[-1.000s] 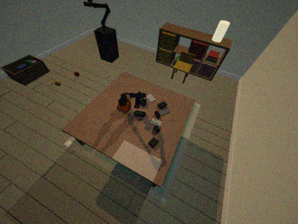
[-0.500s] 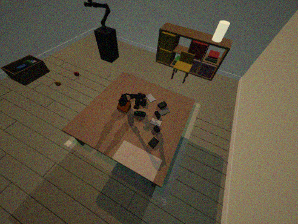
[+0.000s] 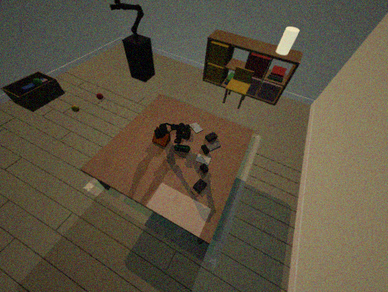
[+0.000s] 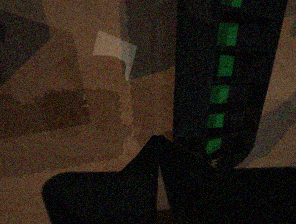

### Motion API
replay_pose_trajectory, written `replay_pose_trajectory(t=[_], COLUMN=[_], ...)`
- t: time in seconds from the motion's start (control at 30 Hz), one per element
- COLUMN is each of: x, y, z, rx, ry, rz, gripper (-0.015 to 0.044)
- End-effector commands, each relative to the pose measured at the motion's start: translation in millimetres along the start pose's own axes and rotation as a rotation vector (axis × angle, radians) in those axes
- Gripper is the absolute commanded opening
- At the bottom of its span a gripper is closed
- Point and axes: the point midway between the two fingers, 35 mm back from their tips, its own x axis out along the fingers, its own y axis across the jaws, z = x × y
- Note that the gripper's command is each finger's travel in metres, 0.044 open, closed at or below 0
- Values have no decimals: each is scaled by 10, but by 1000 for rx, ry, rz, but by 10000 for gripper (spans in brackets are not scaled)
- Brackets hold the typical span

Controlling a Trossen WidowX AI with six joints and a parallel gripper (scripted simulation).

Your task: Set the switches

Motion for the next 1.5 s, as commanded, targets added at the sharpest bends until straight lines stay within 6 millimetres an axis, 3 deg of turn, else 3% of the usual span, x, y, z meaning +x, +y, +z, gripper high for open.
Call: replay_pose_trajectory(t=[0.0, 0.23, 1.47], x=[87, 186, 226], y=[22, 44, -82], z=[-20, -28, -27], rx=[-13, -13, -13], ry=[5, 5, 6], rz=[-8, -10, -11], gripper=[0, 0, 0])
